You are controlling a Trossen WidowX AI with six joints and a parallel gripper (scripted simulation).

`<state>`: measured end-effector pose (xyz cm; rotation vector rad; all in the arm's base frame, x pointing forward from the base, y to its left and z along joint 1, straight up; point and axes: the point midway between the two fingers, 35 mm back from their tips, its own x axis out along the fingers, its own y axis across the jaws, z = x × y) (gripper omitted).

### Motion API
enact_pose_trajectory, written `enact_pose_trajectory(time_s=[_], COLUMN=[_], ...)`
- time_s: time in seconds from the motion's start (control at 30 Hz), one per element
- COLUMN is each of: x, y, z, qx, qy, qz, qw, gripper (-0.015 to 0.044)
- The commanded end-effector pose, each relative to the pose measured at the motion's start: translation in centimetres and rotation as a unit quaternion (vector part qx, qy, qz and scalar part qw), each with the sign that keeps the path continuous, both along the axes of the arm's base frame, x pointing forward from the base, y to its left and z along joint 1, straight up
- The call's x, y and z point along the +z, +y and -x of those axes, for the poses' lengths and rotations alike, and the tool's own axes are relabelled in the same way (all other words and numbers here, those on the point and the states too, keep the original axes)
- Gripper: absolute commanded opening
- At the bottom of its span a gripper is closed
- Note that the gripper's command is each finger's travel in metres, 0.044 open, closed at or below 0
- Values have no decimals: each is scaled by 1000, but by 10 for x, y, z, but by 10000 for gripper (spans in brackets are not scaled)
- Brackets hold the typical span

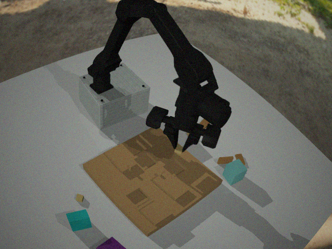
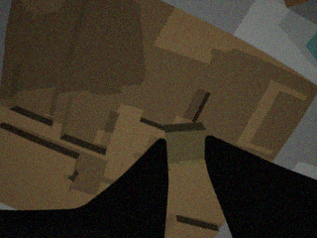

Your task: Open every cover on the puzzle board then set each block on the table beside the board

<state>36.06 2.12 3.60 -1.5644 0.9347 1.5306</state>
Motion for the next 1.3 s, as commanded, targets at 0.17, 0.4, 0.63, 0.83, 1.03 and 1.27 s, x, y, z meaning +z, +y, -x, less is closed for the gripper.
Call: enact_pose_trajectory(time_s=[0.17,0.4,0.63,0.83,1.03,1.27], x=[13,13,13,13,13,13], y=[-10,-38,-66,-90,-113,-140], z=[-1,0,3,7,13,21], qx=[-1,-1,-1,-1,-1,-1], qy=[-3,-3,-3,-2,-2,-2], qz=[2,3,4,5,6,7], qw=[1000,1000,1000,1000,1000,1000], gripper=[80,80,80,80,80,80])
